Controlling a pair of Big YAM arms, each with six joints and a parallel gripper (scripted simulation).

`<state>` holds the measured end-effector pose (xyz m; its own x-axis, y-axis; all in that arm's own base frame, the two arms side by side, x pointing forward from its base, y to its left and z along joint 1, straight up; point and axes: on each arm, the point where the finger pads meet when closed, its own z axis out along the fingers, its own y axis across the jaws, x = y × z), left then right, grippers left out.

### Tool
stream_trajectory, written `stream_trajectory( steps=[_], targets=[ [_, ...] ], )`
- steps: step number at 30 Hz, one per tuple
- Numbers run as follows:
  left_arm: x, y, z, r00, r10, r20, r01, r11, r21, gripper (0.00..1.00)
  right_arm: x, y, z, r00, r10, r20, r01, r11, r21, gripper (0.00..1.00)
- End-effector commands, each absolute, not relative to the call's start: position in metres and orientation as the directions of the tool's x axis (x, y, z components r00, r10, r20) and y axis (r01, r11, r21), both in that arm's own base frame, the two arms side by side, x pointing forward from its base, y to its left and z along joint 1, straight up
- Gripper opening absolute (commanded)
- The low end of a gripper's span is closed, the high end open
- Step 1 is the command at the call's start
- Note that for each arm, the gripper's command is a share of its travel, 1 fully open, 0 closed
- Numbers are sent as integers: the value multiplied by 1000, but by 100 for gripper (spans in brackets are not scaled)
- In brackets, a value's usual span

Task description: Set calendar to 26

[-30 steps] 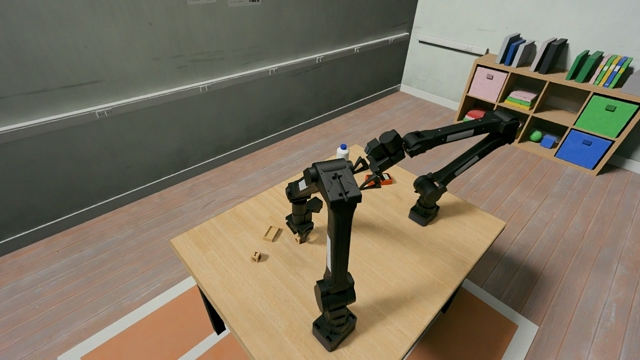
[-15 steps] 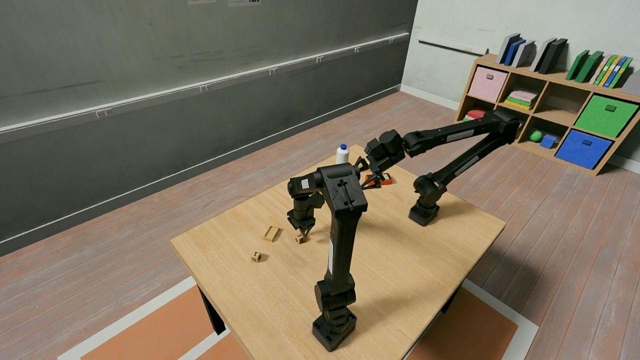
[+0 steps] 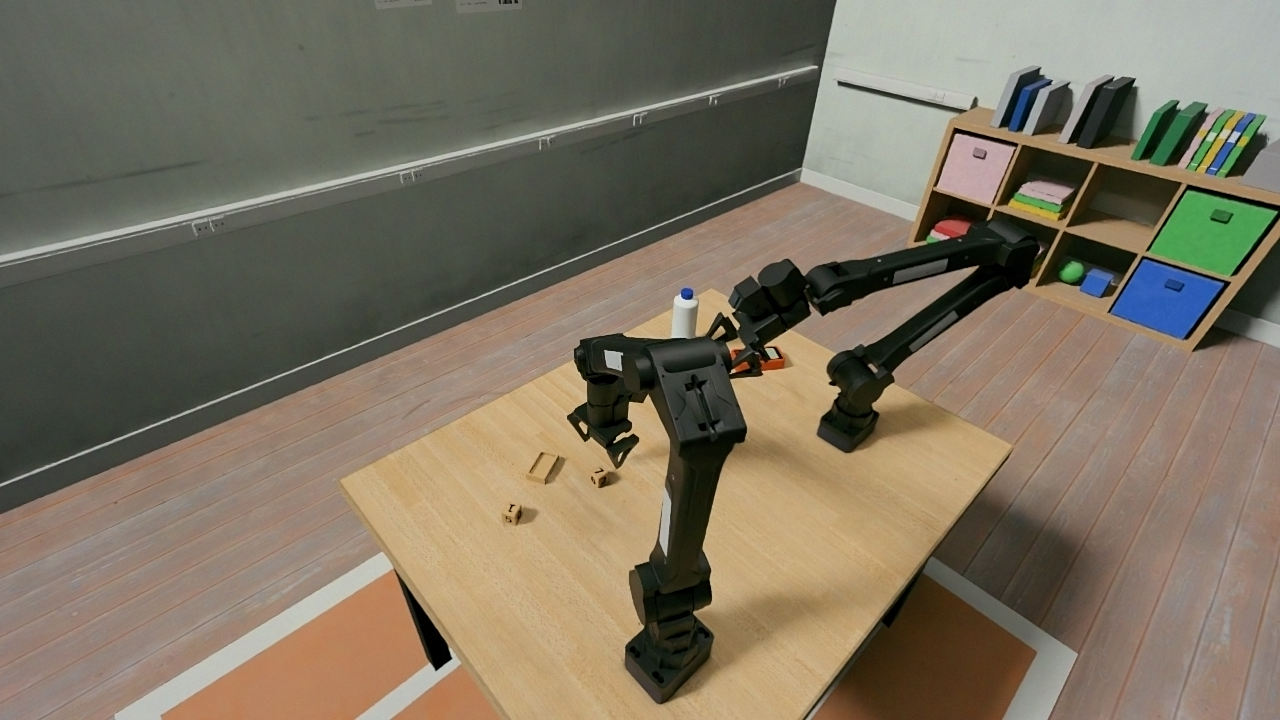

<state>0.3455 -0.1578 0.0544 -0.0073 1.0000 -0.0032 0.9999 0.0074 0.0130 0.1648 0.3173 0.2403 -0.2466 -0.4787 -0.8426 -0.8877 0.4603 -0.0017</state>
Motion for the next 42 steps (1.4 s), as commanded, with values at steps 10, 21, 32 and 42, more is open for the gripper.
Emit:
stream_trajectory(
  steps=[10,21,32,42],
  targets=[
    [353,-166,47,129,992,10,991,-129,19,100,169,324,260,-236,-453,-860,-886,463,0,100],
    [319,-186,31,641,742,197,755,-656,15,100,169,324,260,-236,-453,-860,-886,463,0,100],
    [320,-195,30,679,690,250,708,-705,23,100,169,324,260,-236,-453,-860,-886,463,0,100],
    [328,-194,33,609,755,244,771,-635,40,100,169,324,260,-236,-453,-860,-886,463,0,100]
  ],
)
